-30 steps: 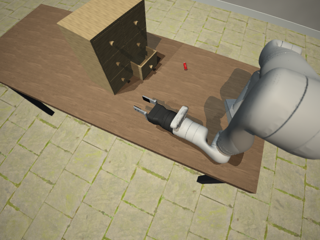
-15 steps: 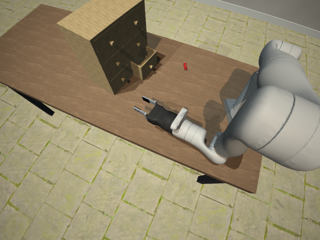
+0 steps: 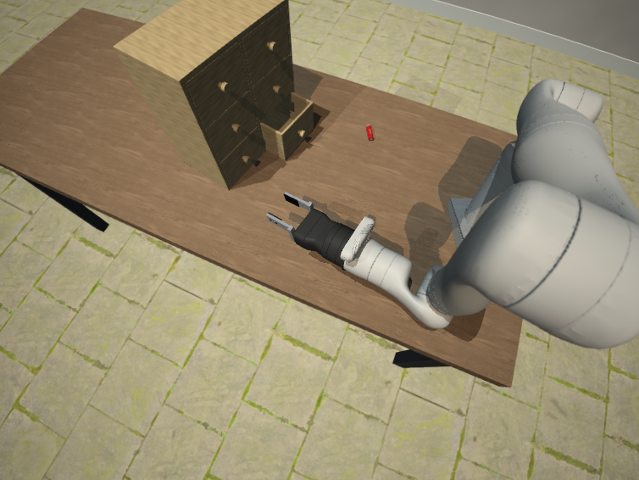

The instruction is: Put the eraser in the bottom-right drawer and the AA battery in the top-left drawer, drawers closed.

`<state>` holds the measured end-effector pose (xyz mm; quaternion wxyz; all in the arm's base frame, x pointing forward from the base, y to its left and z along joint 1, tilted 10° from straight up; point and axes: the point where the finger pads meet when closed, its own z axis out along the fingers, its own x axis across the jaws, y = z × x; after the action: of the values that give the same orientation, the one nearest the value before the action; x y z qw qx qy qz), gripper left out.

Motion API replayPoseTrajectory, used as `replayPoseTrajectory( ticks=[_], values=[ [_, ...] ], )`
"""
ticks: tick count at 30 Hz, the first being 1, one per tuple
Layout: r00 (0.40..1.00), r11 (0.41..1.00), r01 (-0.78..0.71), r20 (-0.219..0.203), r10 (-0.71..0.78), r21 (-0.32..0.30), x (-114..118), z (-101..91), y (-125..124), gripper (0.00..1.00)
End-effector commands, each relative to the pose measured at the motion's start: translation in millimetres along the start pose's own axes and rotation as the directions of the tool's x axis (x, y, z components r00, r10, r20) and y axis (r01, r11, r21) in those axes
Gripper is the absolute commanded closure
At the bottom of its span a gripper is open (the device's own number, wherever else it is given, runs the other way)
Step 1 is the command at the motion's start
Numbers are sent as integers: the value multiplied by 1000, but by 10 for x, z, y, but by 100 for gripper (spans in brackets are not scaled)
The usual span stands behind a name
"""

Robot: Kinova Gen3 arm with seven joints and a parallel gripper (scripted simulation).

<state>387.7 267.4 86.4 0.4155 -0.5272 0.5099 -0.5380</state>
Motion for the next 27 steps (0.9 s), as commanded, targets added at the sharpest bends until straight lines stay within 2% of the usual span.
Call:
replayPoseTrajectory(
  ticks=[1, 4, 5, 27],
  values=[
    [1000, 1000, -1, 0, 1, 1, -1, 0, -5, 0],
    [1000, 1000, -1, 0, 1, 1, -1, 0, -5, 0],
    [1000, 1000, -1, 0, 1, 1, -1, 0, -5, 100],
    [1000, 1000, -1, 0, 1, 1, -1, 0, -5, 100]
  ],
)
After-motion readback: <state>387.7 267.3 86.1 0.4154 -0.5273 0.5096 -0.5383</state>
